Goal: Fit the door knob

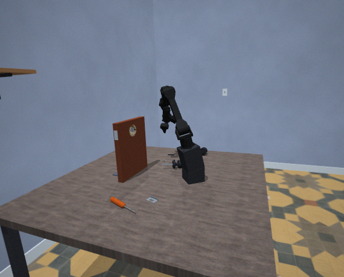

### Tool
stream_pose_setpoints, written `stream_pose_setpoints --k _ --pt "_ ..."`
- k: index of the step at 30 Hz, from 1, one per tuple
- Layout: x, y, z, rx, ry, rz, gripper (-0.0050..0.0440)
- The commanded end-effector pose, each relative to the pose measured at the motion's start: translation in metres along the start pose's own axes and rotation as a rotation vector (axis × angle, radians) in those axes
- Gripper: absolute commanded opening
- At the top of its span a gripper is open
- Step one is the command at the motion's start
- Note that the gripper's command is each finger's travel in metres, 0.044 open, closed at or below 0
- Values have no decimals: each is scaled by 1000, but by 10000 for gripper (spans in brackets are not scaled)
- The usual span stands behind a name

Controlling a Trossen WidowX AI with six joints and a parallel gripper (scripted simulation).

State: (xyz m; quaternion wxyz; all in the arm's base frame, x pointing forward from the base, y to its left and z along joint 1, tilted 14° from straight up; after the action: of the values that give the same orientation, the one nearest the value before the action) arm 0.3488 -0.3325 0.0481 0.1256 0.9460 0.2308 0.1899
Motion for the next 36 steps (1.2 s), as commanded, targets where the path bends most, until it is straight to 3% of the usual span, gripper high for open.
stream_pose_setpoints --k 1,14,22,24,36 --pt "-24 17 34 26 -32 82 440" --pt "-28 10 36 38 -35 71 440" --pt "-55 -74 35 163 -50 -74 440" --pt "-55 -74 35 163 -50 -74 440" --pt "-90 -212 17 350 -32 -259 440"
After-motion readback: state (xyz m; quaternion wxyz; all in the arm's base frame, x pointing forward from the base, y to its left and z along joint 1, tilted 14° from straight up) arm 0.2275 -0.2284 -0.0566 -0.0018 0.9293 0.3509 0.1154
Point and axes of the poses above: the point midway between the two fingers, 35 mm back from their tips, its own z axis out along the fingers, its own y axis across the jaws, x = y × z, the point moved 1 cm from there along -z, back along the fingers, and after that the axes turned 8 degrees about -z, right-handed, at the moved point
